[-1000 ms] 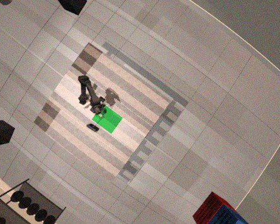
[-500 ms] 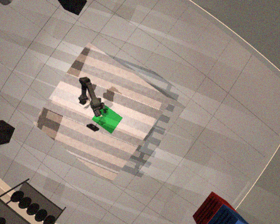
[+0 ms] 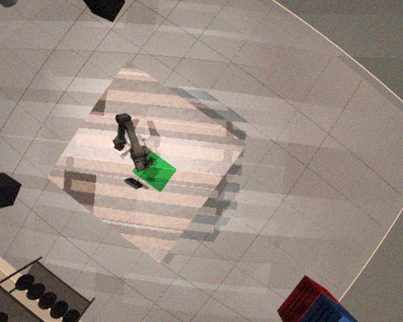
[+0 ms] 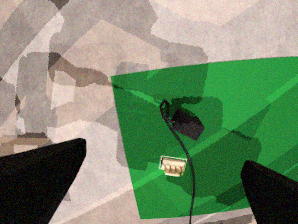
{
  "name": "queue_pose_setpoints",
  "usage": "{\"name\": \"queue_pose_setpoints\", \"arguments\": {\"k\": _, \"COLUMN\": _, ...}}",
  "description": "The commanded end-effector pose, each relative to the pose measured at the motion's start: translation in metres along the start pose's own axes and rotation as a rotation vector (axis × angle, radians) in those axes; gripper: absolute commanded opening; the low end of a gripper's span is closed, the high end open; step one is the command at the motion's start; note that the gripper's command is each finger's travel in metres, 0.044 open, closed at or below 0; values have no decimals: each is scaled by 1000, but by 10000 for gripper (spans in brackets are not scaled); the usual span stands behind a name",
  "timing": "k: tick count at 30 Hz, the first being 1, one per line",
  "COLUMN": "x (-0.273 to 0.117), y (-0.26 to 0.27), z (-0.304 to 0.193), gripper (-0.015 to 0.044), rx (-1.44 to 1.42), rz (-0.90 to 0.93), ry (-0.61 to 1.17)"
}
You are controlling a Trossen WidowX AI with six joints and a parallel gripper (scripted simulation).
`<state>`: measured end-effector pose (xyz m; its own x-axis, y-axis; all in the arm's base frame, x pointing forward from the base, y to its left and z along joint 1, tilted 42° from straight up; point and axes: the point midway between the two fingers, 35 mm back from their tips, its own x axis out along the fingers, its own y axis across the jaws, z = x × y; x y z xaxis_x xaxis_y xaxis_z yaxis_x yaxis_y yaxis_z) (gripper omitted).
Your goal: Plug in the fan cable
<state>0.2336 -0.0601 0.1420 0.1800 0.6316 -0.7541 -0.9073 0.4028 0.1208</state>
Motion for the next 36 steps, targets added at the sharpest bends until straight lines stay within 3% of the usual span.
{"name": "queue_pose_setpoints", "arguments": {"k": 1, "x": -17, "y": -26, "z": -13, "gripper": 440, "rx": -796, "rz": -16, "ry": 7}}
{"name": "queue_pose_setpoints", "arguments": {"k": 11, "x": -21, "y": -35, "z": -19, "gripper": 440, "rx": -1216, "rz": -20, "ry": 9}}
{"name": "queue_pose_setpoints", "arguments": {"k": 32, "x": -21, "y": -35, "z": -19, "gripper": 440, "rx": -1216, "rz": -20, "ry": 9}}
{"name": "queue_pose_setpoints", "arguments": {"k": 36, "x": 2, "y": -39, "z": -20, "gripper": 440, "rx": -1222, "rz": -19, "ry": 12}}
